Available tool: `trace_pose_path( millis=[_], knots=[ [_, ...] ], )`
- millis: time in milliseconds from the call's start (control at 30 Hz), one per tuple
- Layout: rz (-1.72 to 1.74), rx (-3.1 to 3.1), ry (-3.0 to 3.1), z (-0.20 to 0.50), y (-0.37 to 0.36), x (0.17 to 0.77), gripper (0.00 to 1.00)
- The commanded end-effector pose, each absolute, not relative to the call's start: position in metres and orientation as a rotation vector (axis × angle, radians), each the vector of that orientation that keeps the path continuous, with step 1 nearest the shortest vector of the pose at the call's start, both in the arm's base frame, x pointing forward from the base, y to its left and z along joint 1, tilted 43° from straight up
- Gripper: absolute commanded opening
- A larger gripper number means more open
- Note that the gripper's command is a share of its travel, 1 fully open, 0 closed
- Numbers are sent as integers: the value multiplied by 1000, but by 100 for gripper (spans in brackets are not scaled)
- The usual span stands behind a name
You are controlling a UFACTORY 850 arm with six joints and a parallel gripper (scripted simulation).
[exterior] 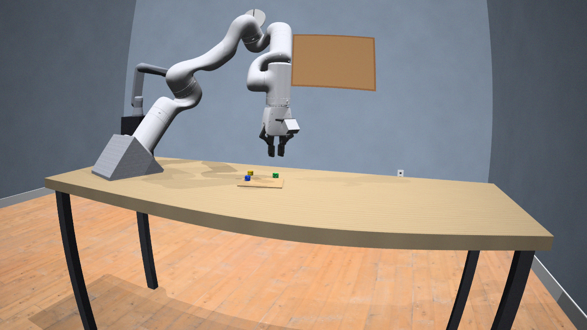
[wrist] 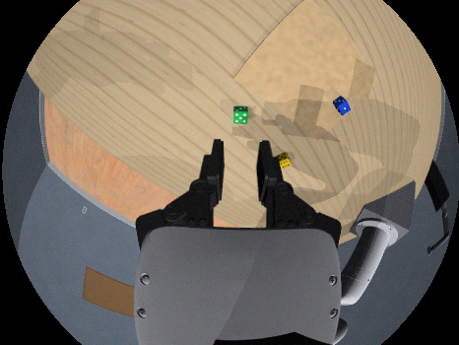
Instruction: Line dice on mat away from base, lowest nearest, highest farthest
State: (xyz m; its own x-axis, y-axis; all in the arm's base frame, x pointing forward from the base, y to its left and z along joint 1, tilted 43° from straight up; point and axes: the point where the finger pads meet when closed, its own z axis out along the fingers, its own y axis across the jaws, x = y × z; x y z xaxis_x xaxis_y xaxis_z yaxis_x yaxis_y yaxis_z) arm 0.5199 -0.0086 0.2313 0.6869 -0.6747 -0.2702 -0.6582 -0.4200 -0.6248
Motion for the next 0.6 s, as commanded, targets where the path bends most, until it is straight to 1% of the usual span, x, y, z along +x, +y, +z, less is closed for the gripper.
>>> trace_pose_path(
  millis=[0,567],
  knots=[
    [-31,-2166,1017,232,-9,520,31],
    [-31,-2166,1017,230,-7,521,31]
  ],
)
